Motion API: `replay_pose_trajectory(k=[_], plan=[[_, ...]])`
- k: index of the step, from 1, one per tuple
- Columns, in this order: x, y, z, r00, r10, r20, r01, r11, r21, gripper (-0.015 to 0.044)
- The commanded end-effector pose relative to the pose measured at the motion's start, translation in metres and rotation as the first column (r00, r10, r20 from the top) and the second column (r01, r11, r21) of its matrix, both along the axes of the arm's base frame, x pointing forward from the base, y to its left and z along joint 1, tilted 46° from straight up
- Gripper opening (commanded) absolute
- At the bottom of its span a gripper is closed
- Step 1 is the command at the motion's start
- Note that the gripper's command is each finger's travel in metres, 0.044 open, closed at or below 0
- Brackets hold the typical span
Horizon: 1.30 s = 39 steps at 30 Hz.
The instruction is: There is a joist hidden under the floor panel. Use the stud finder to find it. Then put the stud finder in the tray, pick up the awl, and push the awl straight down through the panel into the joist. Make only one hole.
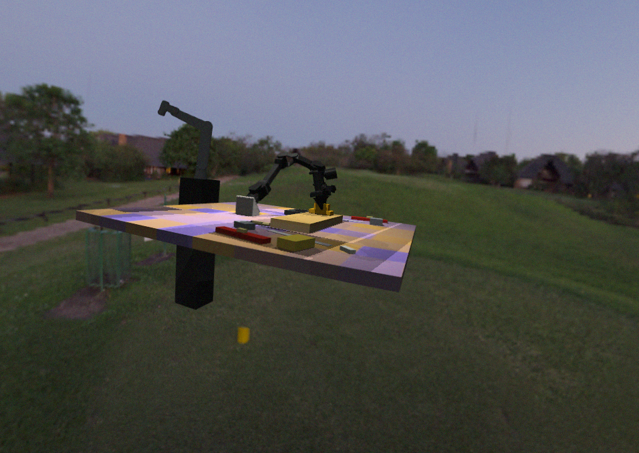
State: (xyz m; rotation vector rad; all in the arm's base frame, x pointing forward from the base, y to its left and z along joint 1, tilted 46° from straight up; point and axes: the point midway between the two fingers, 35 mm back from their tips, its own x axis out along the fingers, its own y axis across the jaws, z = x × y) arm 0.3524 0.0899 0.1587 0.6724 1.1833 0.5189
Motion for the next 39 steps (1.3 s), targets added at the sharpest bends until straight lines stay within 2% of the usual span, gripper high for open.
replay_pose_trajectory(k=[1, 39], plan=[[0.000, -0.013, -0.014, 1.000, -0.002, -0.003, 0.002, 1.000, 0.000, 0.0000], [0.002, -0.119, -0.122, 1.000, -0.002, -0.003, 0.002, 1.000, -0.008, 0.0000]])
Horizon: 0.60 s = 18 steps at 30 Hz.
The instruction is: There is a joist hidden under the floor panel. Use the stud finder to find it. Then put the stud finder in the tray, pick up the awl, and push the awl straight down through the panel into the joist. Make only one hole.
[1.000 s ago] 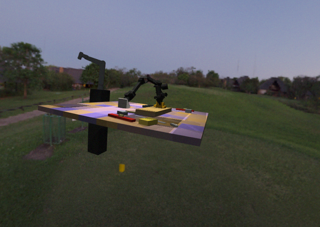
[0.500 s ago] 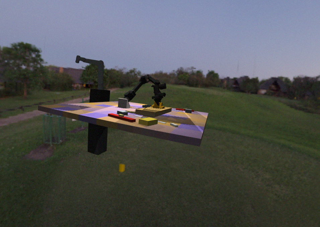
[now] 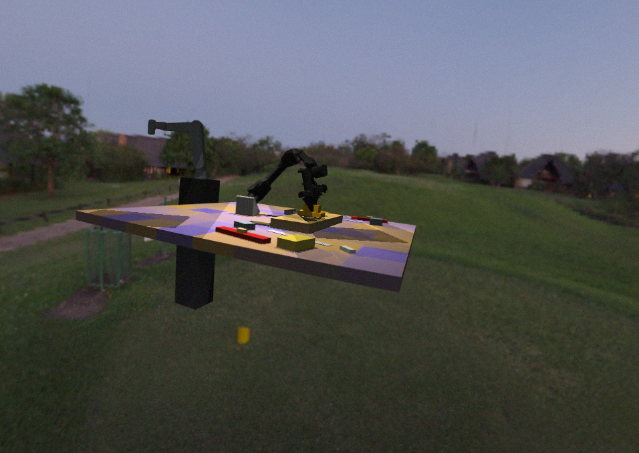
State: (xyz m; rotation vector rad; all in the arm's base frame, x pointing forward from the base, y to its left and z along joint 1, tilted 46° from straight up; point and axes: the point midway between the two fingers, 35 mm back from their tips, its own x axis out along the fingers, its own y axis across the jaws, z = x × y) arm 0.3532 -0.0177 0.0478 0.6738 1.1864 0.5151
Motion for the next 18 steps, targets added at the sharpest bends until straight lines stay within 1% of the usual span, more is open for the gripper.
replay_pose_trajectory(k=[1, 18], plan=[[0.001, -0.014, -0.014, 1.000, 0.000, 0.001, 0.000, 1.000, -0.007, 0.0000], [0.002, -0.062, -0.061, 1.000, 0.000, 0.002, 0.000, 1.000, -0.011, 0.0000]])
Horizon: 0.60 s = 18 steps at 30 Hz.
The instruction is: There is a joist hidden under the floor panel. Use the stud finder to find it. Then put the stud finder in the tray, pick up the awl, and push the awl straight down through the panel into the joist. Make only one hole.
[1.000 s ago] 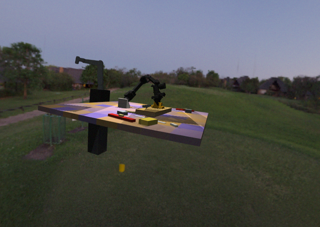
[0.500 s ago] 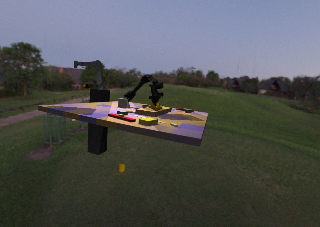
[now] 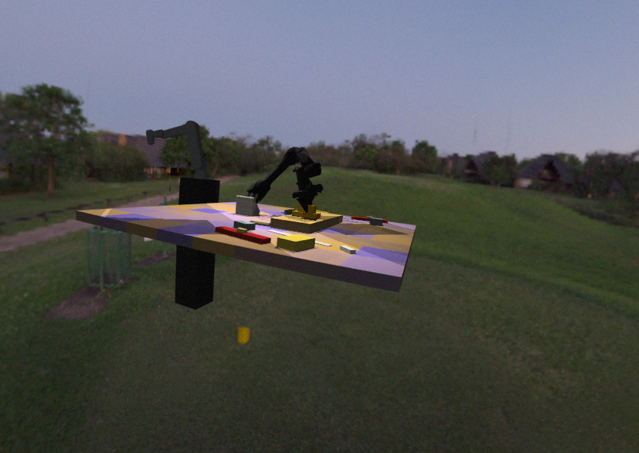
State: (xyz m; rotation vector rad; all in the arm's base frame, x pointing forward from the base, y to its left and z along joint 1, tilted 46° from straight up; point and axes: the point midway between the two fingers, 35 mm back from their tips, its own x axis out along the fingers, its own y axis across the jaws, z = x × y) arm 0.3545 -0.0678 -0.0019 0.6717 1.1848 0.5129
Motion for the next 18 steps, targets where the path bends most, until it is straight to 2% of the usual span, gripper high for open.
replay_pose_trajectory(k=[1, 18], plan=[[0.000, -0.015, -0.014, 1.000, 0.001, 0.000, -0.001, 1.000, -0.009, 0.0000], [0.001, -0.063, -0.061, 1.000, 0.001, 0.002, -0.001, 1.000, -0.014, 0.0000]])
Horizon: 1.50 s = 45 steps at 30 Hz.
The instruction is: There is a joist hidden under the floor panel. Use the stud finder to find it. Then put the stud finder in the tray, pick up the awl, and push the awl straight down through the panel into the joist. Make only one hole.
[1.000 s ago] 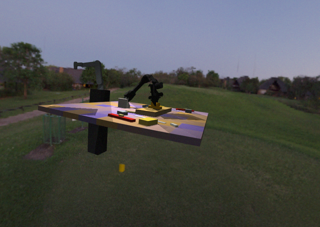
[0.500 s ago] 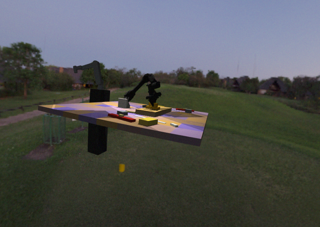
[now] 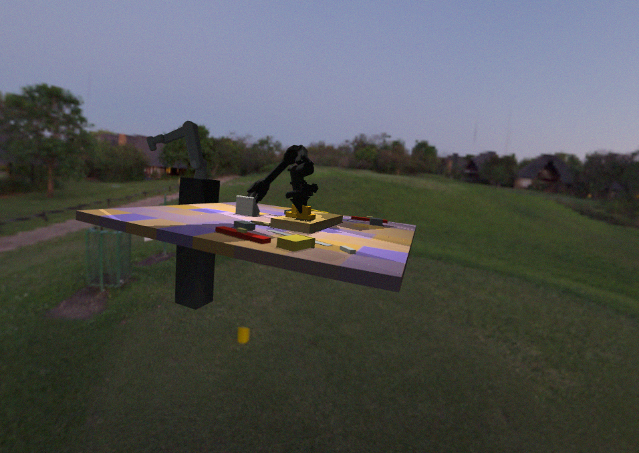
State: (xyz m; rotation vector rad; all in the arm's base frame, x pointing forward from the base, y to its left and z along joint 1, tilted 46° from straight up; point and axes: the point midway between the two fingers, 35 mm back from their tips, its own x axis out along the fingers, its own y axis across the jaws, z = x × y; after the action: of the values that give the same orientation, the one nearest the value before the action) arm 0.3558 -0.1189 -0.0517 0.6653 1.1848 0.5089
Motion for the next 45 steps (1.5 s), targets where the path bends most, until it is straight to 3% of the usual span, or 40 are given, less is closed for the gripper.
replay_pose_trajectory(k=[1, 20, 31, 45], plan=[[0.000, -0.014, -0.013, 1.000, 0.001, 0.001, -0.001, 1.000, -0.007, 0.0000], [0.001, -0.055, -0.052, 1.000, 0.001, 0.002, -0.001, 1.000, -0.012, 0.0000], [0.001, -0.055, -0.046, 1.000, -0.004, 0.000, 0.004, 1.000, -0.007, 0.0000], [0.002, -0.097, -0.011, 1.000, -0.002, -0.001, 0.002, 1.000, -0.014, 0.0000]])
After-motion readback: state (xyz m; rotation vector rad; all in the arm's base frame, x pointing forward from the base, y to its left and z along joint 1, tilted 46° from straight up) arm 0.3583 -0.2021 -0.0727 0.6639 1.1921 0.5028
